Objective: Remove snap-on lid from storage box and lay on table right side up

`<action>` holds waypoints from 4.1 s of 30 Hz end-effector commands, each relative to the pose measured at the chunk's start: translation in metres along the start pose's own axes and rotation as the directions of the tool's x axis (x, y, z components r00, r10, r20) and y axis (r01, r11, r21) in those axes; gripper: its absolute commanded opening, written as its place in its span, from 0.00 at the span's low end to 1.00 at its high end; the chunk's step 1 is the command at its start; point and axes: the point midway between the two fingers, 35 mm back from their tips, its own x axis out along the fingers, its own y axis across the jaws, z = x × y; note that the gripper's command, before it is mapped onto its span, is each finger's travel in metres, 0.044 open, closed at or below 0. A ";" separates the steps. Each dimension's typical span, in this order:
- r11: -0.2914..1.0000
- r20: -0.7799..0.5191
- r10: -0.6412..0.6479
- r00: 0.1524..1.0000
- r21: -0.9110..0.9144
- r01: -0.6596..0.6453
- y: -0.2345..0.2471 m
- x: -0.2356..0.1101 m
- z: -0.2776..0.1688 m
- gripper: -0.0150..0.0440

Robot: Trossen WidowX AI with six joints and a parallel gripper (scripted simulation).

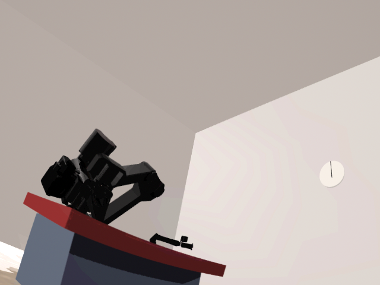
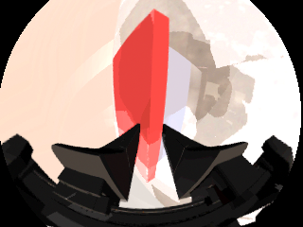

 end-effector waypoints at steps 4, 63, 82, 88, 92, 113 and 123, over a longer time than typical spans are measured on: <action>1.000 0.001 0.005 1.000 -0.006 -0.005 0.011 -0.006 0.000 0.25; 1.000 0.001 0.005 1.000 -0.008 -0.005 0.095 -0.025 -0.001 0.25; 1.000 0.002 0.005 1.000 -0.008 -0.005 0.115 -0.041 -0.001 0.25; 1.000 0.002 0.004 1.000 -0.008 -0.004 0.120 -0.046 -0.001 0.25; 1.000 0.003 0.004 1.000 -0.008 -0.004 0.124 -0.049 -0.001 0.25; 1.000 0.002 0.004 1.000 -0.007 -0.004 0.126 -0.055 -0.014 0.25; 1.000 0.002 0.004 1.000 -0.006 -0.004 0.124 -0.057 -0.034 0.25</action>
